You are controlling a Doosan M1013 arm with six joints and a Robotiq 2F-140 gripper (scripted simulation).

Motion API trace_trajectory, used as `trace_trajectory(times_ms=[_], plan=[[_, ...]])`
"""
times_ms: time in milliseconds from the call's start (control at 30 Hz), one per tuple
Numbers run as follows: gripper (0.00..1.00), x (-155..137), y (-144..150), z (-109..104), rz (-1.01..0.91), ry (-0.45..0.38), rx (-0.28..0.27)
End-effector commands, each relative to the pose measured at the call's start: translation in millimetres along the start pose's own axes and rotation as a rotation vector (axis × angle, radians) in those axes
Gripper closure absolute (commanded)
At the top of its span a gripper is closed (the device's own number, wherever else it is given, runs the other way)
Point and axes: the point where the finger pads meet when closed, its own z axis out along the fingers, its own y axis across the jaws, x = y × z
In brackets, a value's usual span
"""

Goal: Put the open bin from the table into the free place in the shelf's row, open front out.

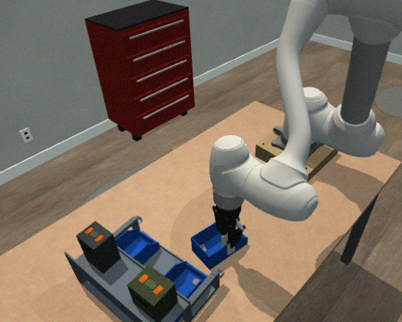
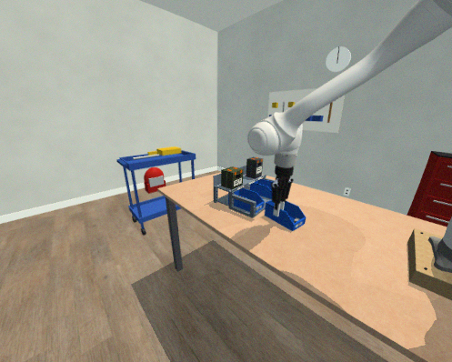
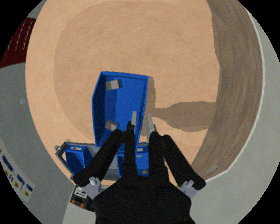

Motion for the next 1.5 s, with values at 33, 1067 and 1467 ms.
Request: trace_trajectory(times_ms=[33,1067,1467], plan=[[0.85,0.0,0.0,-0.1,0.0,0.0,0.0],[1.0,0.0,0.0,-0.1,0.0,0.0,0.0],[1.0,0.0,0.0,-0.1,0.0,0.0,0.0]])
